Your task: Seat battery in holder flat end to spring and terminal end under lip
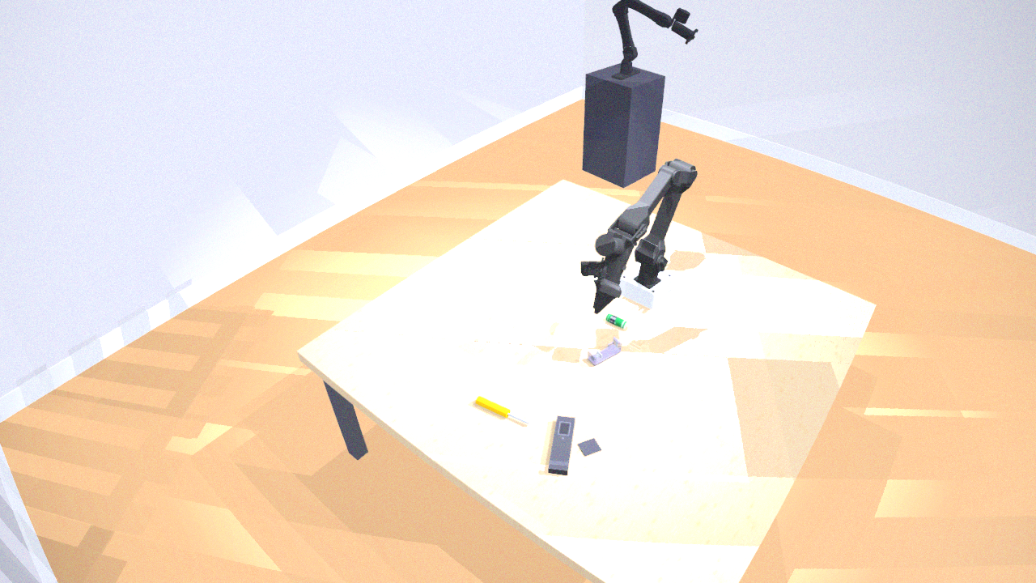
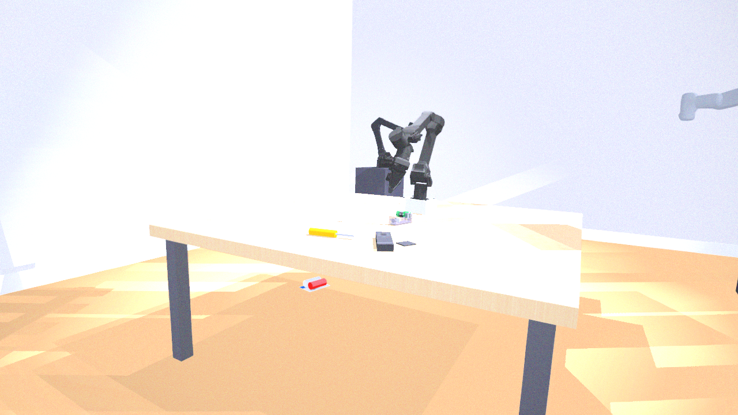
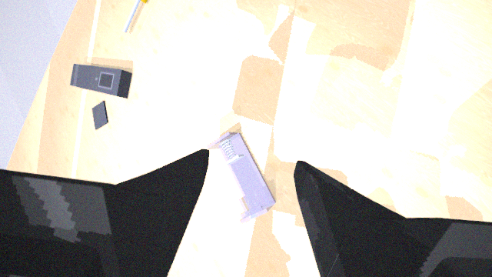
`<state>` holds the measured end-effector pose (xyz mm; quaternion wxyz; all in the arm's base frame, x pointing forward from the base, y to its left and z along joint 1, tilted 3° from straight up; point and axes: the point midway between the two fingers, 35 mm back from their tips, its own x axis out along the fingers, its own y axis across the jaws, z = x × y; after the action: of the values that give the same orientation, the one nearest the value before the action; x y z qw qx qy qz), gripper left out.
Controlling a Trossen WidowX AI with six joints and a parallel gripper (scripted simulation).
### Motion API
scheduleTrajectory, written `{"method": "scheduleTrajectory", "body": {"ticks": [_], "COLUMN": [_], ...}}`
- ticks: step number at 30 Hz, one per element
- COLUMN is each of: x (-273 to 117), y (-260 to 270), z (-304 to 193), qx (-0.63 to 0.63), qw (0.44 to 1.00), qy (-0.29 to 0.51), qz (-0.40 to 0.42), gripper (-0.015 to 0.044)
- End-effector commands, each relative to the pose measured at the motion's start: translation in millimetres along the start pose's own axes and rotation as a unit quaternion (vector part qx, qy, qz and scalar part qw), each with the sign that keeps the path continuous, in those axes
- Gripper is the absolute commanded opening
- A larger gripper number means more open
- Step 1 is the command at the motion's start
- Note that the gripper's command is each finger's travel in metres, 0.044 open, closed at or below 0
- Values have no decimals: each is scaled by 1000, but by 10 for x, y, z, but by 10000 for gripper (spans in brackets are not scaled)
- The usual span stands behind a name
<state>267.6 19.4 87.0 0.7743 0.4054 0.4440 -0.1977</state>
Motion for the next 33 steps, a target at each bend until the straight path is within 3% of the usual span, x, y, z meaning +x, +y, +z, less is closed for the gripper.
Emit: {"method": "scheduleTrajectory", "body": {"ticks": [1, 4, 33], "x": [80, 20, 280], "y": [-659, -881, -1000], "z": [-511, -670, -757], "qx": [182, 243, 243], "qw": [961, 928, 928], "qy": [90, 101, 101], "qz": [-189, -263, -263], "gripper": [244, 244, 244]}}
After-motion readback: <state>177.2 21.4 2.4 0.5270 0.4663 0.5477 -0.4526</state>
